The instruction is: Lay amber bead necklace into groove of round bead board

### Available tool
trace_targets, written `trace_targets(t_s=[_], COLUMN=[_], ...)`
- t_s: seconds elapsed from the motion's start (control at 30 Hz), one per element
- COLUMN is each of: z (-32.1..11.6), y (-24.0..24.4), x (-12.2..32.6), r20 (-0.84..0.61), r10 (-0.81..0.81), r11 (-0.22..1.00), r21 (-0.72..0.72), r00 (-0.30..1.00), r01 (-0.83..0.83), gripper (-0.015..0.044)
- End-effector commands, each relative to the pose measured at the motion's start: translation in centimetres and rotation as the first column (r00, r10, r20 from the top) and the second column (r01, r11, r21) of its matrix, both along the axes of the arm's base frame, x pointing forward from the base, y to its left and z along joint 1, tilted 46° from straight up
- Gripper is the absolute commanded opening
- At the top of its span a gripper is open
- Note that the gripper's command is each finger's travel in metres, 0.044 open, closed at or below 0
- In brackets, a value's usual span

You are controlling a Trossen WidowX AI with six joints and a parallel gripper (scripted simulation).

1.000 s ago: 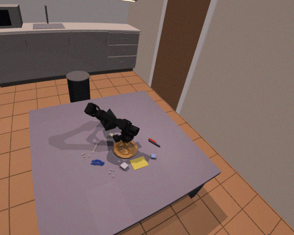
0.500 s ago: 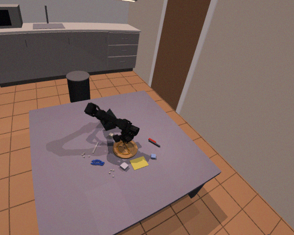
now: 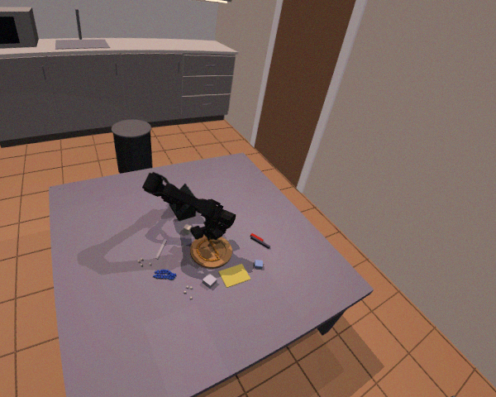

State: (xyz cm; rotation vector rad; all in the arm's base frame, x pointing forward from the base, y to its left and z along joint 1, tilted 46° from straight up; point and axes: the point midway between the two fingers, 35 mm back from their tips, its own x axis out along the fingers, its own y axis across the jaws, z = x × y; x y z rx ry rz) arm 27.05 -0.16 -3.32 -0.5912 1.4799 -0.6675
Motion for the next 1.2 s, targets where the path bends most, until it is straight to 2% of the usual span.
trace_targets(t_s=[0.0, 0.47, 1.0, 1.03, 1.17], z=[-0.51, -1.11, -0.54, -0.70, -0.52], y=[0.53, -0.04, 0.56, 0.36, 0.54], x=[-0.60, -0.65, -0.63, -0.60, -0.59], r20=[-0.003, -0.003, -0.003, -0.003, -0.003], r10=[-0.003, -0.003, -0.003, -0.002, -0.003], r11=[1.000, 1.000, 1.000, 1.000, 1.000], r21=[0.002, 0.001, 0.001, 0.000, 0.002], r00=[1.000, 1.000, 1.000, 1.000, 1.000], r01=[0.003, 0.003, 0.003, 0.002, 0.003], gripper=[0.0000, 0.0000, 0.0420, 0.0440, 0.0440])
